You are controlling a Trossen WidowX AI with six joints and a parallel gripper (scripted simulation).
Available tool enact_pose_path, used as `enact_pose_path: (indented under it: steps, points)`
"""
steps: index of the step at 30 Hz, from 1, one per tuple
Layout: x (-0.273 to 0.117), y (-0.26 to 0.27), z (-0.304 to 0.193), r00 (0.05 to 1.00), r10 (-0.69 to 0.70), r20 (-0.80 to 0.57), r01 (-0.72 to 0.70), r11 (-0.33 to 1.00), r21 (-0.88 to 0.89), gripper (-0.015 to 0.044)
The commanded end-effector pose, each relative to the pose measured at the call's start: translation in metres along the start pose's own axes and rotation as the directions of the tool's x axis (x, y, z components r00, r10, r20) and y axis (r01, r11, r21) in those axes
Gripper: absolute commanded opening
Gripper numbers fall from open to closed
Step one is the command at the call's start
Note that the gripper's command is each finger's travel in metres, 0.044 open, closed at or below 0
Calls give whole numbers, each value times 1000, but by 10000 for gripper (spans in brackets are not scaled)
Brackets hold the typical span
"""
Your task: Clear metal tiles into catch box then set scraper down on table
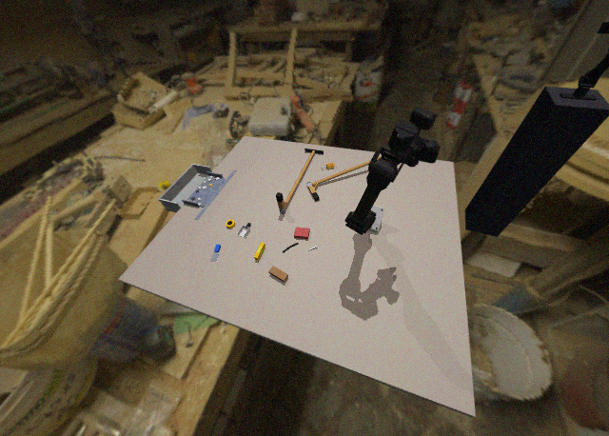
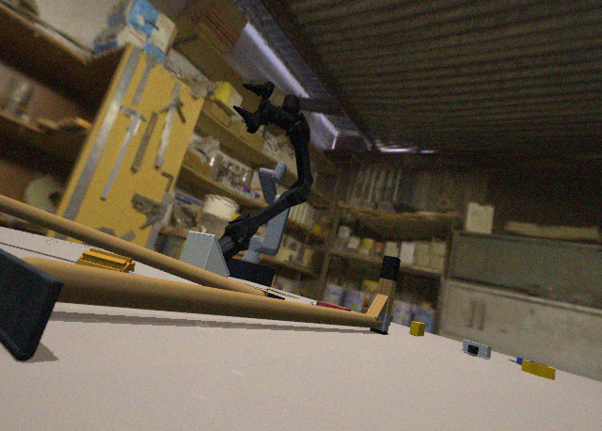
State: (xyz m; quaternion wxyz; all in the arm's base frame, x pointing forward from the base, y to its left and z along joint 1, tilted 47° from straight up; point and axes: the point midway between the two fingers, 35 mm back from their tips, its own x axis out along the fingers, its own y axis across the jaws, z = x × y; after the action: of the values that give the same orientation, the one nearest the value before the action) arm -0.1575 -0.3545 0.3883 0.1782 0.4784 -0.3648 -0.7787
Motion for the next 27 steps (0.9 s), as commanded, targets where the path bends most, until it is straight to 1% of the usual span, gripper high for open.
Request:
enact_pose_path:
  steps: [1,14,27]
  points:
    - [17,-6,-13,999,-37,-31,34,995,-96,440]
    - [51,-21,-46,988,-114,-101,74,938,-340,440]
    - [81,-40,-80,967,-195,-163,71,824,-562,440]
